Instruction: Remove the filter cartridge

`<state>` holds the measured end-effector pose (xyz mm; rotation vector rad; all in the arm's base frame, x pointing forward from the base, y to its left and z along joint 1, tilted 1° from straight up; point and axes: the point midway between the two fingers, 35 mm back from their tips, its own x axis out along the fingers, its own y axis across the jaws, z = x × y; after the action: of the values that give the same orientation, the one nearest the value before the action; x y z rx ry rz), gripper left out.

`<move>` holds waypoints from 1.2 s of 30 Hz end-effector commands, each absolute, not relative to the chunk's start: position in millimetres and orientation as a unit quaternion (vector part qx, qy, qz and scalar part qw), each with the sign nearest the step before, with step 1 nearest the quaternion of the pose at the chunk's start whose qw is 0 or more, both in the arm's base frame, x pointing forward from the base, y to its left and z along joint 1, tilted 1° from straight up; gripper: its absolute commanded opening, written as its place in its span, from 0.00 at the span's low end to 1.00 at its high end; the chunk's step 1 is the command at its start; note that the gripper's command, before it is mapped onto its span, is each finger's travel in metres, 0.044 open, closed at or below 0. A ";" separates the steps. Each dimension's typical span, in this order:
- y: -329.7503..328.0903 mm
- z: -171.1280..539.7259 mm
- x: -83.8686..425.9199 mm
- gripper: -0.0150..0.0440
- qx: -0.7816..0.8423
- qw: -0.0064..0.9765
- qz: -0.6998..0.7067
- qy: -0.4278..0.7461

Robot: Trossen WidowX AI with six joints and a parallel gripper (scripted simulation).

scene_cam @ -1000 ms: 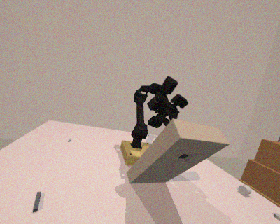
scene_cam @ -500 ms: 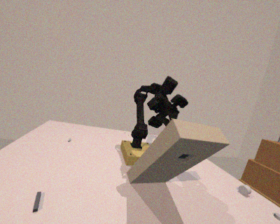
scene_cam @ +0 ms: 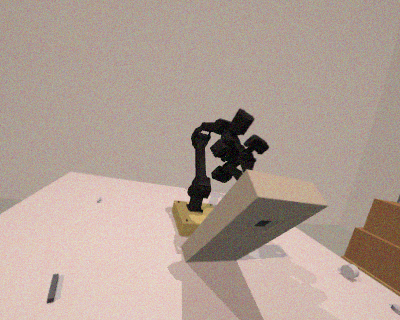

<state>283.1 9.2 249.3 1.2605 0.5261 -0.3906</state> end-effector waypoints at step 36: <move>9.2 218.1 263.4 0.25 0.582 0.759 -0.173 0.237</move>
<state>269.1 8.7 222.7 1.2592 0.5312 -0.3936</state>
